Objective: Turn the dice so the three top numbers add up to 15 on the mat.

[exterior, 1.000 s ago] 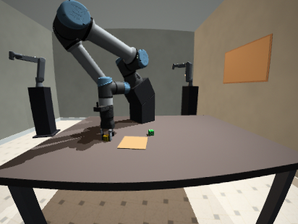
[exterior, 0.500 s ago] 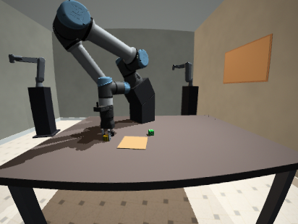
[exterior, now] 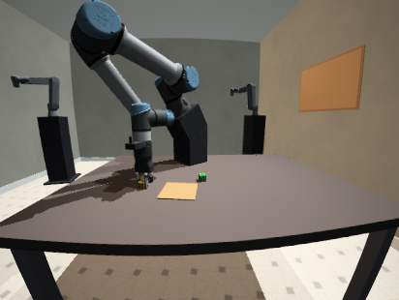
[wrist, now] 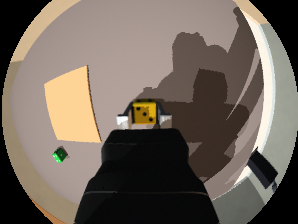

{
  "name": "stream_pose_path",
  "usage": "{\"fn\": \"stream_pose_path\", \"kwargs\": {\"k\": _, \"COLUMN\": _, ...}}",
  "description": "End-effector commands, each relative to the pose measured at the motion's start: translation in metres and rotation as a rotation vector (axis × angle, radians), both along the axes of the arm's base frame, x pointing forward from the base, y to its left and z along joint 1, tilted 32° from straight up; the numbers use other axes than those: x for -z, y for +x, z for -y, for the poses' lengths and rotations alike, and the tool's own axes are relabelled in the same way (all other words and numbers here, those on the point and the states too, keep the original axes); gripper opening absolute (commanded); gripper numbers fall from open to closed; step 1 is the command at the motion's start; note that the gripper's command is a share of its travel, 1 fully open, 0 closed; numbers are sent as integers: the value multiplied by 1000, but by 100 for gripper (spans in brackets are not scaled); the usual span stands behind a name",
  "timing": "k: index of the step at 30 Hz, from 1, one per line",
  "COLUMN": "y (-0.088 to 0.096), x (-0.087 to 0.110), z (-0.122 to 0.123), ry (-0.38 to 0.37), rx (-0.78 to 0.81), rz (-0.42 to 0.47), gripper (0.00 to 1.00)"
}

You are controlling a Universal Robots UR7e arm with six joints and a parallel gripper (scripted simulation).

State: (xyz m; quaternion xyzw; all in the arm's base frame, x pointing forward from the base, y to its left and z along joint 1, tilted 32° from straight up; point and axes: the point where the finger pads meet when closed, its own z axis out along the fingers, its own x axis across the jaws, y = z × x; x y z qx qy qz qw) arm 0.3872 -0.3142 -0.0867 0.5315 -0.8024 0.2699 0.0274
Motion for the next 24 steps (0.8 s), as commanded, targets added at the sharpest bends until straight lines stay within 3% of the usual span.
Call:
{"fn": "stream_pose_path", "kwargs": {"k": 1, "y": 0, "x": 0, "z": 0, "ry": -1, "rx": 0, "rz": 1, "gripper": 57}}
{"fn": "stream_pose_path", "kwargs": {"k": 16, "y": 0, "x": -2, "z": -1, "ry": -1, "rx": 0, "rz": 1, "gripper": 57}}
{"fn": "stream_pose_path", "kwargs": {"k": 24, "y": -4, "x": -15, "z": -8, "ry": -1, "rx": 0, "rz": 1, "gripper": 57}}
